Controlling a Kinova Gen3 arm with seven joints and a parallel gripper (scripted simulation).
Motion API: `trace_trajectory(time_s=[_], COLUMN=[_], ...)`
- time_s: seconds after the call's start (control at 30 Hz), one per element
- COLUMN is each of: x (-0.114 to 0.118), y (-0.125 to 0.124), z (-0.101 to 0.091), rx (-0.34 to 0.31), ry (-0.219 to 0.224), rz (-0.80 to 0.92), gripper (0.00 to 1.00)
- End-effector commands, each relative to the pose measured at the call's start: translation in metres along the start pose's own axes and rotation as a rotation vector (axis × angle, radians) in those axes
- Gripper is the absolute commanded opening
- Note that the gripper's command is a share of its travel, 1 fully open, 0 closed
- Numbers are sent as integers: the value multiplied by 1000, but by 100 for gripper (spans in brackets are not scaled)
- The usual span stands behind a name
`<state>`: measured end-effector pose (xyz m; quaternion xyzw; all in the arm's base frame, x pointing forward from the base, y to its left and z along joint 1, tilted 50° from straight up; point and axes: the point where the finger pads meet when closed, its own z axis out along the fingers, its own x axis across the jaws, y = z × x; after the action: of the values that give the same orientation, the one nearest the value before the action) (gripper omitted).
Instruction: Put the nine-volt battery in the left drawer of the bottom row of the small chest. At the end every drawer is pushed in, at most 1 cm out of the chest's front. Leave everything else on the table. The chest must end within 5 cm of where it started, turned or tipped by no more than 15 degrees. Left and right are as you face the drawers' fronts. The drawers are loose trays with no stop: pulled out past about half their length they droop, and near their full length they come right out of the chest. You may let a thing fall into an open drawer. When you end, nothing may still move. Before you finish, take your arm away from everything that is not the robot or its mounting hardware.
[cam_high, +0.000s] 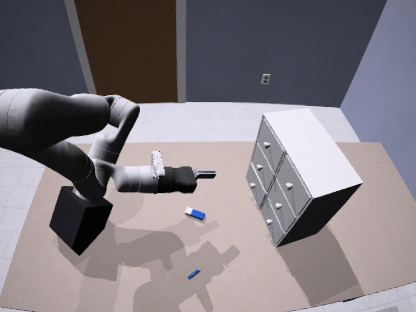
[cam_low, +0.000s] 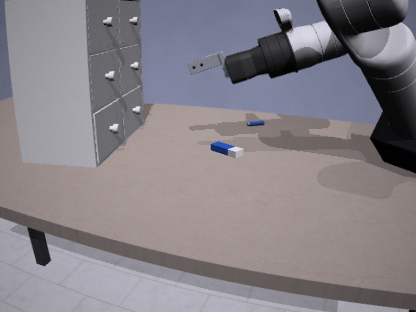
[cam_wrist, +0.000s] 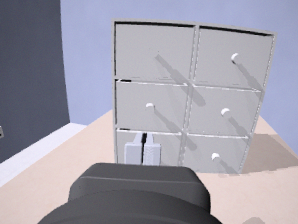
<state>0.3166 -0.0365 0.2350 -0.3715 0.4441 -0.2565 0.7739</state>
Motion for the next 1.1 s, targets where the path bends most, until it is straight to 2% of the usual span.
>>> trace_trajectory(time_s=[0.0,0.47,1.07], x=[0,-1,-1], y=[-5,-10,-11], z=[-4,-13,-14], rx=[-2,-3,-3], ry=[13,19,19], rz=[0,3,3], gripper=[0,0,0])
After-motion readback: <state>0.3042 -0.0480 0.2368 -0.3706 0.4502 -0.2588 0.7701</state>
